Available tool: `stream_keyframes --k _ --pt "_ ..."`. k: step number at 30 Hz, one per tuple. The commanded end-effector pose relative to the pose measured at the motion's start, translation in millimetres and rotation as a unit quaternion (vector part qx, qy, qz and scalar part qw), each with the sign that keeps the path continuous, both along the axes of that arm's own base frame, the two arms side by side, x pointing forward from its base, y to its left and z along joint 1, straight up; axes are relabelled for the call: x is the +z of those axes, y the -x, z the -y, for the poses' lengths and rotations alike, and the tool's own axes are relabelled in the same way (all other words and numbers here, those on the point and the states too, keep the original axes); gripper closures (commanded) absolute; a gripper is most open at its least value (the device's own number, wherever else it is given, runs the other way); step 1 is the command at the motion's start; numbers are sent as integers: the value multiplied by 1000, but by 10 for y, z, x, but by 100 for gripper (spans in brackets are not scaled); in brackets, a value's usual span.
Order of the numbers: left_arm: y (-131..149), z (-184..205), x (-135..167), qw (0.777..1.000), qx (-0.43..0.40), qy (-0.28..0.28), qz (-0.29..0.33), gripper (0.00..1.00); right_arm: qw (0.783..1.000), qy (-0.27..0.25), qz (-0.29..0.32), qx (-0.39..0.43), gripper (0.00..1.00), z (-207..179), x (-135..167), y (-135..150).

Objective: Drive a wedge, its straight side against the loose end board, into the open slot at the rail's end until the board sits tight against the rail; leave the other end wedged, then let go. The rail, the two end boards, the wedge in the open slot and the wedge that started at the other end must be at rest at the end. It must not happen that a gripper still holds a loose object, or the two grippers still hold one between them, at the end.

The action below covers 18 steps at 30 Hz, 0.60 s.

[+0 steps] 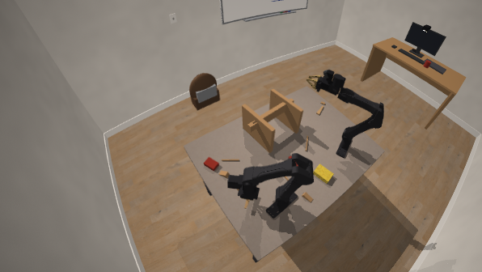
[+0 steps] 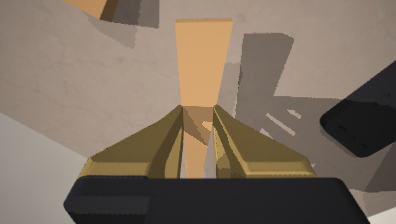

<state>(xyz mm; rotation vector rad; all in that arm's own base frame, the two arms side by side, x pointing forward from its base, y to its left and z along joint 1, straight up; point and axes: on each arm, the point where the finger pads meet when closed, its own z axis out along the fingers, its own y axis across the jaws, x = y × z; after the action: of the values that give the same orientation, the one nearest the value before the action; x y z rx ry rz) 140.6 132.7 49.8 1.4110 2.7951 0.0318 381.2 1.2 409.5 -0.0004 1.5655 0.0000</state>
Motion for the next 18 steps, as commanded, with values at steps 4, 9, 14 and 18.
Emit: stream_keyframes --k 4,9,14,18 --pt "-29 -20 239 1000 -1 -4 14 98 999 3 41 -2 61 6 347 69" --pt "-23 -25 328 1000 -1 -4 15 98 999 3 41 -2 61 6 347 69" --pt "-37 -4 354 1000 -8 -3 14 98 999 3 41 -2 61 6 347 69" --pt "-45 -16 368 1000 -8 -5 16 98 999 3 41 -2 61 6 347 69"
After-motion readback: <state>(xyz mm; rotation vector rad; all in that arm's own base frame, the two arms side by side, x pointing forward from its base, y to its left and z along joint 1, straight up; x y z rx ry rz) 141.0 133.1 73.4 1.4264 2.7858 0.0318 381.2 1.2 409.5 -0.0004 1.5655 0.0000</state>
